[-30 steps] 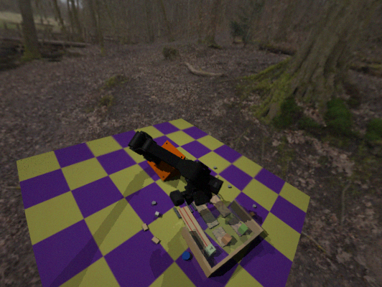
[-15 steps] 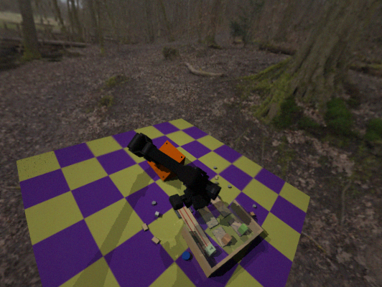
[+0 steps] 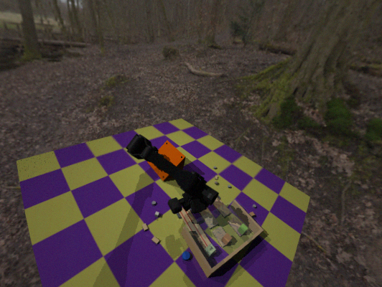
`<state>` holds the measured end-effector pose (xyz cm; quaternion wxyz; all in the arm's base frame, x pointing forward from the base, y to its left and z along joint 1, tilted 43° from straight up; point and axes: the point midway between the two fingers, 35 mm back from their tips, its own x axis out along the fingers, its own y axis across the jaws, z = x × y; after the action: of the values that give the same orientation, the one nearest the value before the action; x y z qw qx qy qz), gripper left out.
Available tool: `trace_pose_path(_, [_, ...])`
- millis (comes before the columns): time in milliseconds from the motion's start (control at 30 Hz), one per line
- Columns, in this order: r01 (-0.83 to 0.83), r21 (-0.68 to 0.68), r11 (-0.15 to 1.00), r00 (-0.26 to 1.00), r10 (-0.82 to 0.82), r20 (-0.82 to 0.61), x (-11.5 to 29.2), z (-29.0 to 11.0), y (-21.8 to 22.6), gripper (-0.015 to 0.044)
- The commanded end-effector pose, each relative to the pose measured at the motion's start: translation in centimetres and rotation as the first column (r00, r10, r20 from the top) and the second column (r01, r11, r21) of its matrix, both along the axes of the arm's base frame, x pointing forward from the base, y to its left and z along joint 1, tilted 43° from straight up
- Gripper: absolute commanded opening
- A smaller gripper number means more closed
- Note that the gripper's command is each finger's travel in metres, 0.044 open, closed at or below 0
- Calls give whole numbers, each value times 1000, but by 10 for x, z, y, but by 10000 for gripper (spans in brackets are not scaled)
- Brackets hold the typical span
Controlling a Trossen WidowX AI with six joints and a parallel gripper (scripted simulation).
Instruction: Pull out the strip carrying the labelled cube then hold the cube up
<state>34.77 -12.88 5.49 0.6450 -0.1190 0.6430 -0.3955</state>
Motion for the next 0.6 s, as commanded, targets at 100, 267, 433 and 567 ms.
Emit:
trace_pose_path(100, [-5, -4, 1000, 1000, 5, -8, -4, -8, -8, 0])
trace_pose_path(267, [-5, -4, 1000, 1000, 5, -8, -5, -9, -10, 0])
trace_pose_path(433, [-5, -4, 1000, 1000, 5, -8, -5, -9, -10, 0])
trace_pose_path(567, [-5, -4, 1000, 1000, 5, -8, -5, -9, -10, 0])
